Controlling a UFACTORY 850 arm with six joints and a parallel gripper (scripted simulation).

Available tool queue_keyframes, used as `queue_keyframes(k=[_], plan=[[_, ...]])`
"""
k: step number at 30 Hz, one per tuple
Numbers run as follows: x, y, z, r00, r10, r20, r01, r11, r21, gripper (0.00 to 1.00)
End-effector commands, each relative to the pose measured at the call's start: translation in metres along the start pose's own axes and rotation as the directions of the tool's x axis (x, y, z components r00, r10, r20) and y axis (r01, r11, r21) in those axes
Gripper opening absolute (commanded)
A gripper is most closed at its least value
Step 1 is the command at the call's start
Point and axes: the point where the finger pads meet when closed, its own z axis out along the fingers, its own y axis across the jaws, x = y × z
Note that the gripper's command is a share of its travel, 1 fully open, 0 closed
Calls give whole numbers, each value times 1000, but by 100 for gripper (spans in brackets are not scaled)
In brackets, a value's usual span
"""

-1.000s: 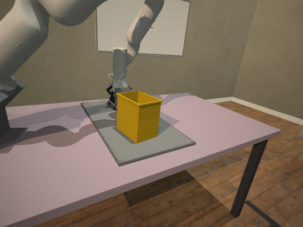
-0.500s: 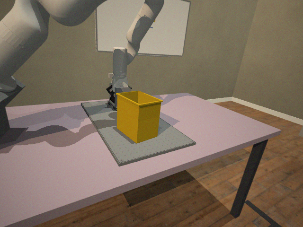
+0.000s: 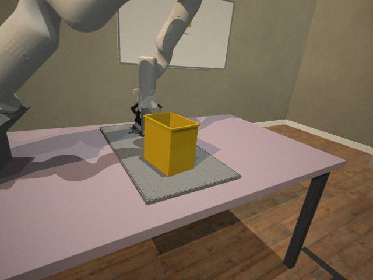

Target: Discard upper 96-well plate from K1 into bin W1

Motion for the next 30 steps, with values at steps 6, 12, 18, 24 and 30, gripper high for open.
queue_keyframes(k=[6, 12, 18, 24, 30], plan=[[0, 1, -7, 1000, 0, -1, 0, 1000, -1, 0], [0, 1, -10, 1000, 0, -1, 0, 1000, -1, 0], [0, 1, -10, 1000, 0, -1, 0, 1000, -1, 0], [0, 1, -20, 1000, 0, -1, 0, 1000, -1, 0], [0, 1, -26, 1000, 0, -1, 0, 1000, -1, 0]])
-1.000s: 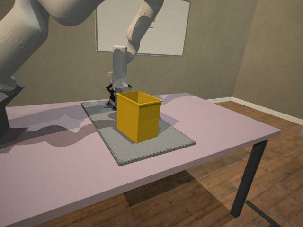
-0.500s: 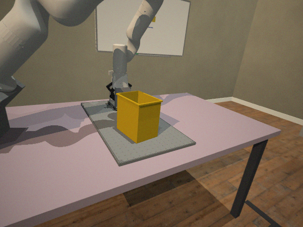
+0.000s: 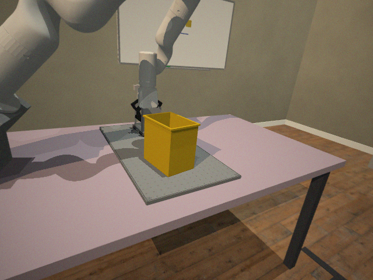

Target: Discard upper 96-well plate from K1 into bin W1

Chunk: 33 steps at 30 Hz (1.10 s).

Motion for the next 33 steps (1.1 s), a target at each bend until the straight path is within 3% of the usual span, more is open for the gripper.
queue_keyframes(k=[1, 33], plan=[[0, 1, -7, 1000, 0, 0, 0, 1000, -1, 0], [0, 1, -54, 1000, 0, 0, 0, 1000, -1, 0]])
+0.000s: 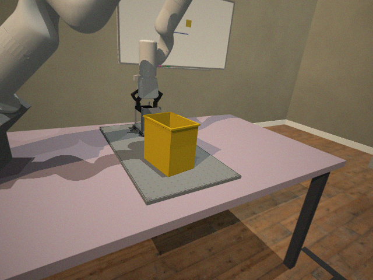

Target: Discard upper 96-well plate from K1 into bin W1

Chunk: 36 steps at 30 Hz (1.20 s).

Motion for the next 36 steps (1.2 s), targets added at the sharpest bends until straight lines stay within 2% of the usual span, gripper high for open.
queue_keyframes(k=[1, 36], plan=[[0, 1, -7, 1000, 0, 0, 0, 1000, 0, 0], [0, 1, -59, 1000, 0, 0, 0, 1000, 0, 0]])
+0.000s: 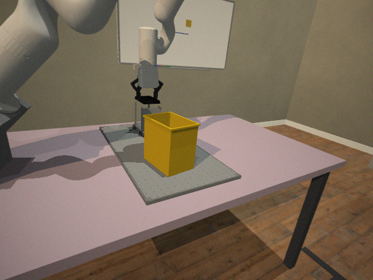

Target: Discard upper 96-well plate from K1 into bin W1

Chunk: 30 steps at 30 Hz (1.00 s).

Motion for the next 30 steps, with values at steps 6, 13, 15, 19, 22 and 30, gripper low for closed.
queue_keyframes(k=[6, 13, 15, 19, 22, 30], plan=[[0, 1, -17, 1000, 0, -1, 0, 1000, -1, 0], [0, 1, -27, 1000, 0, -1, 0, 1000, -1, 0], [0, 1, -28, 1000, 0, -1, 0, 1000, -1, 0], [0, 1, -35, 1000, 0, -1, 0, 1000, -1, 0], [0, 1, -40, 1000, 0, -1, 0, 1000, -1, 0], [0, 1, -52, 1000, 0, -1, 0, 1000, -1, 0]])
